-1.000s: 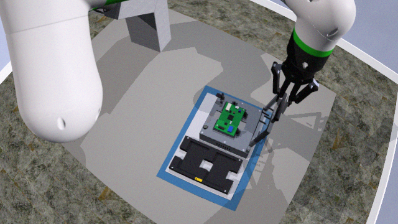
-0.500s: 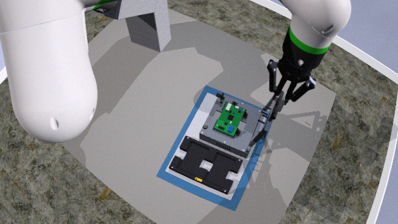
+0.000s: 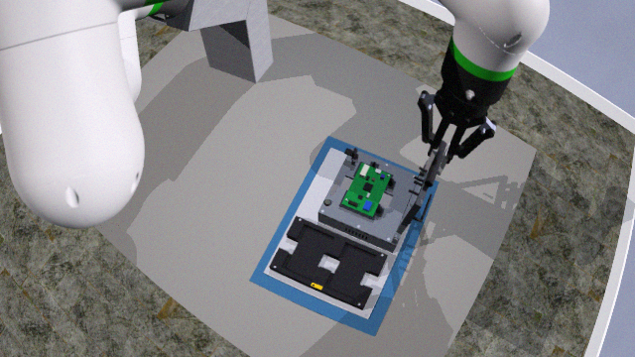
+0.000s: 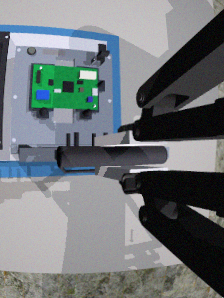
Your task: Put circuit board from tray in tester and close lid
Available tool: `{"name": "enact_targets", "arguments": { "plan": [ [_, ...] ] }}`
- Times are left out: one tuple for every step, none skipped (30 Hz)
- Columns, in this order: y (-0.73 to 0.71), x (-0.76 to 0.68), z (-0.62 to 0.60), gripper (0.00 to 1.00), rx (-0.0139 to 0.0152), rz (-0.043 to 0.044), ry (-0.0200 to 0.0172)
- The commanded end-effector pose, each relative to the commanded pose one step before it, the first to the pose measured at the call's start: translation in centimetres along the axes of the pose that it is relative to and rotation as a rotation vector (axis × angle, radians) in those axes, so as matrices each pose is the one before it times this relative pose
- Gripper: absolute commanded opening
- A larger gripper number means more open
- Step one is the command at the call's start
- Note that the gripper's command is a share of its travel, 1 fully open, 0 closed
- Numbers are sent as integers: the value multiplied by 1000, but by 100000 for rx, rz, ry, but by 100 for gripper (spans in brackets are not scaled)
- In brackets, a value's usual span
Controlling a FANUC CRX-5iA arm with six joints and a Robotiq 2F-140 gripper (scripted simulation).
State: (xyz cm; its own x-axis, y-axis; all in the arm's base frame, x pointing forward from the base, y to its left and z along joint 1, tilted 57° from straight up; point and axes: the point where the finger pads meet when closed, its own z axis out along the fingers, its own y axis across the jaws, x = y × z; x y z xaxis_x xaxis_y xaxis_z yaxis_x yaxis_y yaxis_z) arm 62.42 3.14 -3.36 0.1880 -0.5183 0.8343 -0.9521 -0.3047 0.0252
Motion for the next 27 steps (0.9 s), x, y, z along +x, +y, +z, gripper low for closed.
{"name": "enact_targets", "arguments": {
  "plan": [
    [536,-14,-7,0,-89,0,-12],
    [132,1,-6,0,0,0,0],
    [134,1,-6,0,-1,0,0],
    [135,0,-1,0,0,0,0],
    [136,-1,3,0,1,0,0],
    [138,0,3,0,0,0,0],
    [141,0,4,0,0,0,0],
    [0,0,0,0,0,0,0],
    [0,0,0,0,0,0,0],
    [143,0,4,0,0,0,0],
    [145,0,4,0,0,0,0],
    [147,0,5,0,0,0,0],
    [149,0,5,0,0,0,0],
    [151,0,5,0,0,0,0],
    [153,1,6,0,-1,0,0],
    [155,1,7,0,-1,0,0],
    [155,-1,17,0,1,0,0],
    [157,-1,17,0,1,0,0],
    [159,0,18,0,0,0,0],
    [161,0,18,0,0,0,0],
    [163,0,18,0,0,0,0],
    [165,0,19,0,0,0,0],
    [167,0,19,0,0,0,0],
    [169,0,20,0,-1,0,0],
    [0,0,0,0,0,0,0],
    [0,0,0,0,0,0,0],
    [171,1,20,0,-1,0,0]
  ]
}}
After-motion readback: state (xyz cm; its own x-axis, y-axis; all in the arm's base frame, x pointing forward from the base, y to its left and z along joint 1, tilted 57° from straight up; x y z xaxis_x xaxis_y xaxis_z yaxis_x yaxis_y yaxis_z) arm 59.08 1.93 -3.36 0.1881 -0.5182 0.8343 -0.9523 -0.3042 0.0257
